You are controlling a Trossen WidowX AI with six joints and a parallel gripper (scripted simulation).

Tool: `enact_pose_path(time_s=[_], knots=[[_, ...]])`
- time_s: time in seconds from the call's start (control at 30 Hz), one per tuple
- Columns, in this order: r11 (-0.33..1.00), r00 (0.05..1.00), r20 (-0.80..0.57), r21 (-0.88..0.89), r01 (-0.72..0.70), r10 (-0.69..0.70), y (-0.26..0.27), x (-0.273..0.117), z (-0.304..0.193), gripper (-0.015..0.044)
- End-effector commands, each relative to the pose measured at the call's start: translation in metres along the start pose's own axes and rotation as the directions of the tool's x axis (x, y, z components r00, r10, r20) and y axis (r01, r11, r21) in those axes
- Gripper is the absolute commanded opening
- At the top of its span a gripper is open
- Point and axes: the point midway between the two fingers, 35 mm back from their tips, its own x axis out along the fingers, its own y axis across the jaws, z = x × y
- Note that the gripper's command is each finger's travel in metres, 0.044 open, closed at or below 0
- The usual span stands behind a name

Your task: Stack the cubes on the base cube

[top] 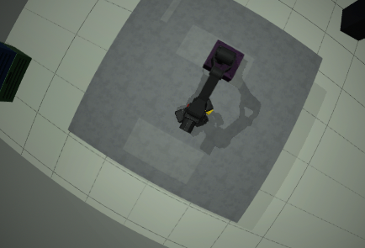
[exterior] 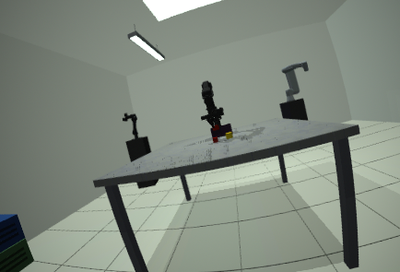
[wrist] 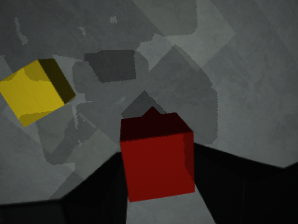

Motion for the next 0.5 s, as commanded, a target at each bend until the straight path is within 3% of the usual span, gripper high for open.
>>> enact_pose_path(time_s=[0.0,0.47], knots=[[0.999,1.0,0.007,0.054,-0.001,0.001,0.01,0.001,0.009,0.0105],[0.97,1.0,0.008,0.244,-0.007,0.005,0.045,0.008,0.035,0.0105]])
